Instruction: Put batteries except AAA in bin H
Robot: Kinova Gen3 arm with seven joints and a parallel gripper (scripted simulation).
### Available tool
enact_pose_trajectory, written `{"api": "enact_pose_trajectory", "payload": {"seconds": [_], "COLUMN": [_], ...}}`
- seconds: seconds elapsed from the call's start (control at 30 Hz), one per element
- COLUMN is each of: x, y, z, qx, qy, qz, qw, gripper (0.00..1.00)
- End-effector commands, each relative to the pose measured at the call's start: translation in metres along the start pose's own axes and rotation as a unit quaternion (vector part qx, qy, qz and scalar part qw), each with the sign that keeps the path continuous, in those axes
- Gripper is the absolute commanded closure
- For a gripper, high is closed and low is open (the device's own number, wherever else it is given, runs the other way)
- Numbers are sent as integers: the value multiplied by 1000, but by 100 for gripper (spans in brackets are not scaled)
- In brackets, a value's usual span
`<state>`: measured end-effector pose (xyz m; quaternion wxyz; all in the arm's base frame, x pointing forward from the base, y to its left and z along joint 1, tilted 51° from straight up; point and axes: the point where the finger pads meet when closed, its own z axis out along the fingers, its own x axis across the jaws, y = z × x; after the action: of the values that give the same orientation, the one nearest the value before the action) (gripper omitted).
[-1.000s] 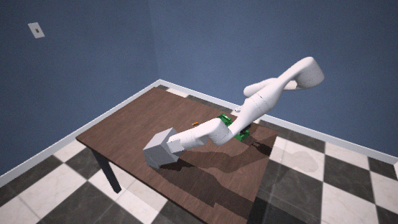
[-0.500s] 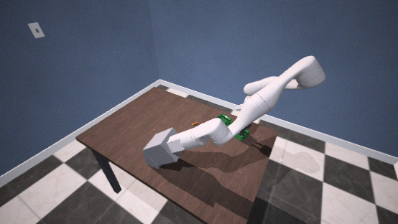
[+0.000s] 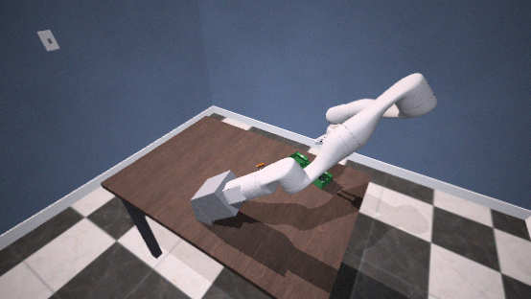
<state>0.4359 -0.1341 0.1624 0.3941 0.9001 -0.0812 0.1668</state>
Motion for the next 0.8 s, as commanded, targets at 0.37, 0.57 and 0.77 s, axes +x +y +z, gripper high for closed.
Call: {"api": "enact_pose_trajectory", "payload": {"seconds": [0.37,0.57,0.77], "x": [2,2,2], "y": [-1,-1,-1], "z": [-3,-3,-3], "qx": [3,3,3], "qy": [3,3,3], "qz": [-1,-1,-1], "qw": [1000,1000,1000], "gripper": [40,40,40]}}
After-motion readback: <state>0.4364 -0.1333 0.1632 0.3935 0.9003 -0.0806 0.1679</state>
